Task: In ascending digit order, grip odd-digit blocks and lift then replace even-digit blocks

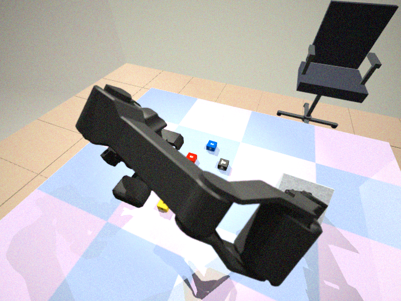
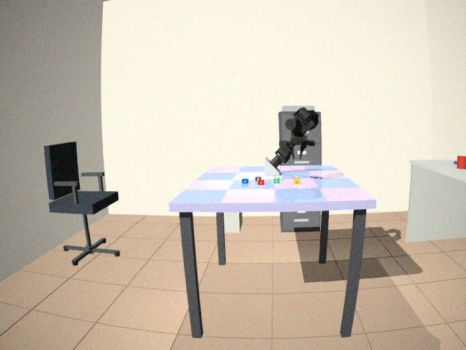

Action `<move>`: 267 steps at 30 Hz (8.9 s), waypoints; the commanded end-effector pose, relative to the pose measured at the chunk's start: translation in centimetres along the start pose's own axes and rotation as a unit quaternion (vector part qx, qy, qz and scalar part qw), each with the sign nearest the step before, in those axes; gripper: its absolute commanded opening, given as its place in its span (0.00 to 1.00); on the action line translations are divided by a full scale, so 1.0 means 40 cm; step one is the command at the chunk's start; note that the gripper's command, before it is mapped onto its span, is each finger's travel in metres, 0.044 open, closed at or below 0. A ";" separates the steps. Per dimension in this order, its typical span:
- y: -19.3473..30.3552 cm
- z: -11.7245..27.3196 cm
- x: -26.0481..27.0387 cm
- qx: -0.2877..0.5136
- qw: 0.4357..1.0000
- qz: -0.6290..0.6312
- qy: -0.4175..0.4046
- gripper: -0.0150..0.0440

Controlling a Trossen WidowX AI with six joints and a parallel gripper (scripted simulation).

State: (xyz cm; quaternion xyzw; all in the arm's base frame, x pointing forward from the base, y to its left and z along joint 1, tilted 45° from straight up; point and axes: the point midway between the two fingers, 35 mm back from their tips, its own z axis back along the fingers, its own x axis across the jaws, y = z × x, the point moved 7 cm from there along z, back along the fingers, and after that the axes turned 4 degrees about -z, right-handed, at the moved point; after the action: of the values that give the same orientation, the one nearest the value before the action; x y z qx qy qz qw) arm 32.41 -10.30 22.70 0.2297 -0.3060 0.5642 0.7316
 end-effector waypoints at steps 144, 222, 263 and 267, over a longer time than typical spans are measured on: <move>0.248 -0.287 -0.550 0.010 1.000 0.000 0.005 0.59; 0.300 -0.224 0.001 0.011 1.000 -0.001 0.000 0.93; 0.303 -0.289 0.002 0.011 1.000 -0.001 -0.002 0.46; 0.303 -0.289 0.002 0.011 1.000 -0.001 -0.002 0.46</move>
State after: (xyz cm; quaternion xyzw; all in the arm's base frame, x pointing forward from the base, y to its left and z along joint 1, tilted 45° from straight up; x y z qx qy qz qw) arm 22.92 0.66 14.49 0.2366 -0.2995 0.5671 0.7299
